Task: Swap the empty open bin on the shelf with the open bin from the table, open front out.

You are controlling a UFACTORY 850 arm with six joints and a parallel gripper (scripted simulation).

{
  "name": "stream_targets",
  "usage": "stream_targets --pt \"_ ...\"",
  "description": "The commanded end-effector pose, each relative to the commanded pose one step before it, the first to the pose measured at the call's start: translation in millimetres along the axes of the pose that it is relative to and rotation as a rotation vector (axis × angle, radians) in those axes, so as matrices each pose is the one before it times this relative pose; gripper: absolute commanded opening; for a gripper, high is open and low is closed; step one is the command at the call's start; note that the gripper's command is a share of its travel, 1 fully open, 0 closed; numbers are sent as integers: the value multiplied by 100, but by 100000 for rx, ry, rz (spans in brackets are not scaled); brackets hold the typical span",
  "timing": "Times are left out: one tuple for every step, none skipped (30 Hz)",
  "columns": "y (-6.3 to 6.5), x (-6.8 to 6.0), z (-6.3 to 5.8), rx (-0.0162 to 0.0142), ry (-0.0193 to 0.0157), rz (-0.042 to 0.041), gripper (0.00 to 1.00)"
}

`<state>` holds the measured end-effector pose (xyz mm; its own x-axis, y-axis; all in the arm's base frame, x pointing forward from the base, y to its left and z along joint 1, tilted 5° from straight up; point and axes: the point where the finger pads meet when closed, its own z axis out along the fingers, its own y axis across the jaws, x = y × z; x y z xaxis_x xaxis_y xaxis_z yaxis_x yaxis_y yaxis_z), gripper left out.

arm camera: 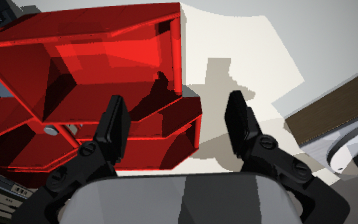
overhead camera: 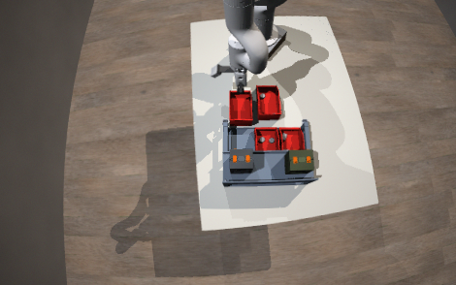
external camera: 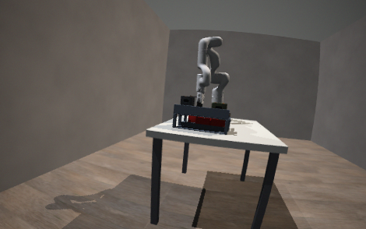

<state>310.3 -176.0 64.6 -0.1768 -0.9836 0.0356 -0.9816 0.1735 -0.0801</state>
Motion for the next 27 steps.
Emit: stream_targets --pt "-82 13 -199 -1592 1387 -23 95" --pt "-1 6 -45 1 25 0 95" --pt "0 5 -44 0 19 0 95" --pt "0 3 -43 0 14 0 95" --pt "0 2 -42 -1 9 0 95" --pt "0 1 -41 -1 4 0 95" --pt "0 0 -40 -1 -1 0 95" --pt "0 -1 -39 -1 -5 0 95" --pt "0 -2 -37 -1 -8 0 95" --pt "0 -3 -36 0 -12 0 95" --pt "0 -4 -34 0 -15 0 95" --pt "0 -4 -33 1 -17 0 95" --pt "0 -5 -32 1 -19 0 95" --pt "0 2 -40 2 6 0 95" --pt "0 5 -45 1 20 0 95" --pt "0 0 0 0 0 0 95" --pt "0 0 0 0 0 0 95" --pt "0 4 -43 0 15 0 95" --pt "0 3 -40 0 10 0 95" --pt "0 2 -38 0 6 0 95" --pt "0 1 -35 -1 3 0 95" --pt "0 0 -33 -1 0 0 95" --pt "0 0 -30 0 -2 0 95" --pt "0 -1 -28 0 -3 0 95" --pt "0 -1 -26 0 -5 0 95" --pt "0 -1 -23 0 -6 0 95" --pt "0 -2 -21 0 -6 0 95"
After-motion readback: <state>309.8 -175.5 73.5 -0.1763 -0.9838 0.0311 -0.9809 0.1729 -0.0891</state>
